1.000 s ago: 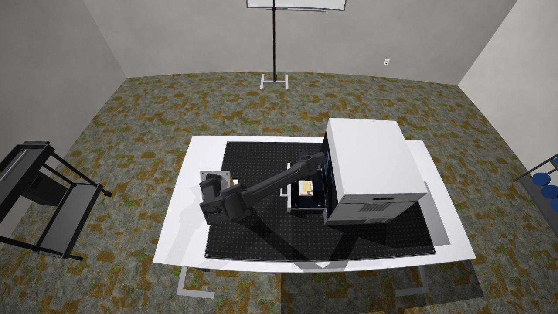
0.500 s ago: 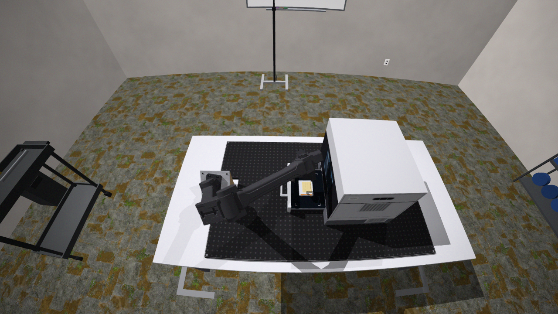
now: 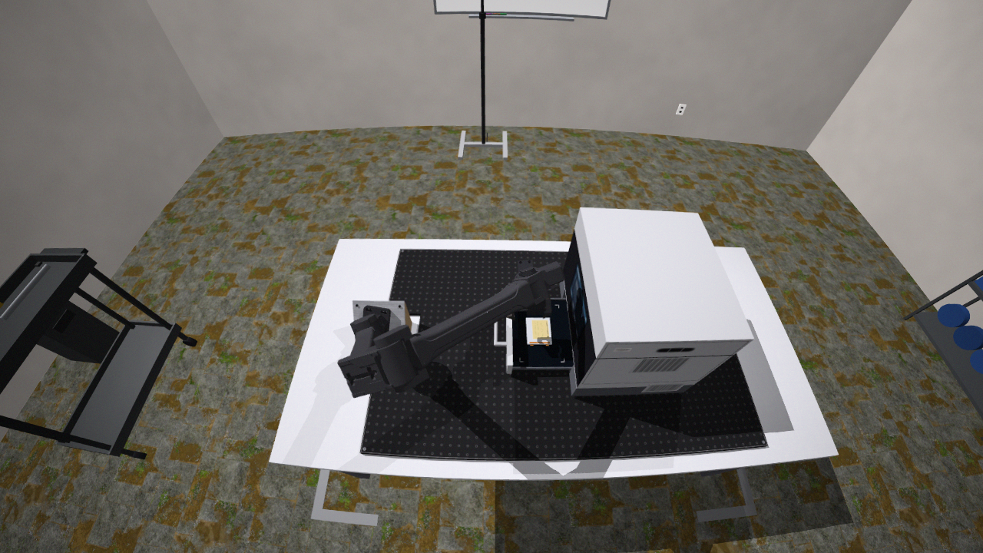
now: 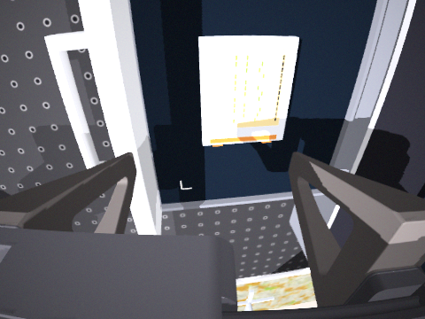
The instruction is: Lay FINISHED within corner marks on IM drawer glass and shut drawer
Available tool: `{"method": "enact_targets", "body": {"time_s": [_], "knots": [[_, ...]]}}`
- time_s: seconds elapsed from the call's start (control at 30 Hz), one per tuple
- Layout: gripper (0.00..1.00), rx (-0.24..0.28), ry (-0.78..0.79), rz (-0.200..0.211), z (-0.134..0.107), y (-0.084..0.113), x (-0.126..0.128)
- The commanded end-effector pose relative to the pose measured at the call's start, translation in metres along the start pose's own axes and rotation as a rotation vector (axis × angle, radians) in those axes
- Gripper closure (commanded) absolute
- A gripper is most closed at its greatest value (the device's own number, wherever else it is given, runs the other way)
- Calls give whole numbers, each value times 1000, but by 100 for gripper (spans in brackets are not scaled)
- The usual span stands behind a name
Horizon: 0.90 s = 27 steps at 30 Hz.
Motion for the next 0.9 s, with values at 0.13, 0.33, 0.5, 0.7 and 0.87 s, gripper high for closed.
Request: {"method": "enact_targets", "body": {"time_s": [0.13, 0.33, 0.5, 0.7, 0.87], "knots": [[8, -12, -1, -27, 1, 23, 7], [8, -12, -1, -27, 0, 28, 14], [8, -12, -1, -27, 0, 32, 19], [8, -12, -1, -26, -1, 35, 23], [8, -12, -1, -26, -1, 39, 29]]}}
Point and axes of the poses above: the point where the finger pads meet when closed, its own y axis back along the fingers, its own x axis across the jaws, z = x × y, the point moved 9 cm from there along y, back along the fingers, and after that the axes turned 5 degrees about -y, right-handed, at the moved point
